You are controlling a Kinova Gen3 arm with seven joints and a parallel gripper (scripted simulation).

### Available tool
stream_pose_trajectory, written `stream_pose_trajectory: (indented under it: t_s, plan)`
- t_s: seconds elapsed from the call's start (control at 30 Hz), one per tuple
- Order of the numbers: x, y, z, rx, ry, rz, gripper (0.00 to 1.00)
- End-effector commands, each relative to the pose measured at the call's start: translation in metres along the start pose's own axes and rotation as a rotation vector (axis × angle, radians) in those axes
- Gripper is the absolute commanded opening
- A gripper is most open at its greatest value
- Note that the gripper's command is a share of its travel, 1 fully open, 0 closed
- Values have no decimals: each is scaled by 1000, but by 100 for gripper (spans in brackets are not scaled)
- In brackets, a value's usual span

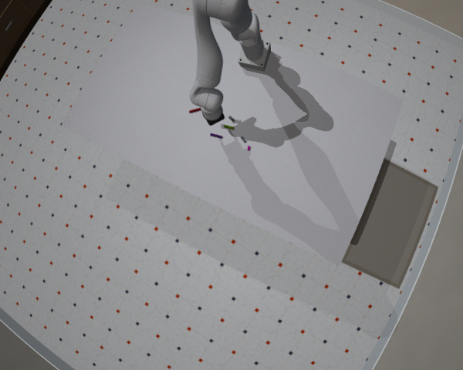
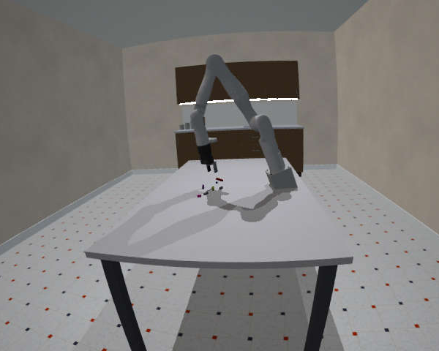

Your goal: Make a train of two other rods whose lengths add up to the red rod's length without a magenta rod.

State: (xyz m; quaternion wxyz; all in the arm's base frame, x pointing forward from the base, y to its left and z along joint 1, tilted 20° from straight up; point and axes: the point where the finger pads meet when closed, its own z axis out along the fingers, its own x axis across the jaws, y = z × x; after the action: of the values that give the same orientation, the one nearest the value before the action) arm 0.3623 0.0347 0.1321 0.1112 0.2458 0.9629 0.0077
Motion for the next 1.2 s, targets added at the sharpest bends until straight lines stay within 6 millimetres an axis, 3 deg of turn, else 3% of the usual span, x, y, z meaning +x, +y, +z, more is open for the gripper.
stream_pose_trajectory:
  t_s: [0.0,1.17]
  plan:
    - [0,6,-3,-16,-4,8,100]
    - [3,44,-16,-120,-12,94,100]
